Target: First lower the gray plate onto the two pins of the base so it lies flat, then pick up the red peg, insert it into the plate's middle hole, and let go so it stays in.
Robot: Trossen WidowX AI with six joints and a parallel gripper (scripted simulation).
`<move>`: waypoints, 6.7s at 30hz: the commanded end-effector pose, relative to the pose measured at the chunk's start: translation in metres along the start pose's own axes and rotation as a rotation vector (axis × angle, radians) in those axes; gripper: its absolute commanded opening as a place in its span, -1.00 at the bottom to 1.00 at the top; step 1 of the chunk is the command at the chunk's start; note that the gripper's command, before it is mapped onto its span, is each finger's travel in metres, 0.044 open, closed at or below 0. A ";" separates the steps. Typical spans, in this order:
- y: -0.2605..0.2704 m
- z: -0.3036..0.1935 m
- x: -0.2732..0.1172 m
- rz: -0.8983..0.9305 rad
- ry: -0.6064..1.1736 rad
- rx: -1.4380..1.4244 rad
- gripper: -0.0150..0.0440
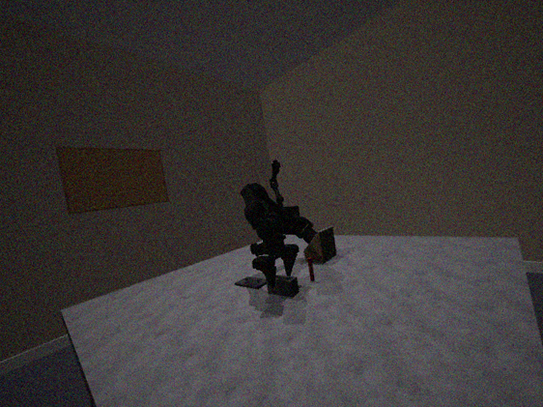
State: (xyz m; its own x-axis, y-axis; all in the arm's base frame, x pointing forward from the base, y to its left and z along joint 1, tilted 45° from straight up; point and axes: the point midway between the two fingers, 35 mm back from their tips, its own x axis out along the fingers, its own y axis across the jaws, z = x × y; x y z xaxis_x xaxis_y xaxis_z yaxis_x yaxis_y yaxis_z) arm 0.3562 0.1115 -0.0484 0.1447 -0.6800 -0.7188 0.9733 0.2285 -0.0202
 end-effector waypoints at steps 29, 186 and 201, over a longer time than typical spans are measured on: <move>-0.005 0.002 0.031 -0.009 -0.009 -0.009 0.00; -0.040 0.168 -0.015 -0.011 -0.016 0.050 -0.49; -0.040 0.168 0.003 -0.011 -0.017 0.050 -0.49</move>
State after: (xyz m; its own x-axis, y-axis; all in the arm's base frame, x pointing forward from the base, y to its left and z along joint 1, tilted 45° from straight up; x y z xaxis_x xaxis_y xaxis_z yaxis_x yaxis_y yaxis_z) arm 0.3497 -0.0131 0.0716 0.1450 -0.6890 -0.7101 0.9824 0.1855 0.0207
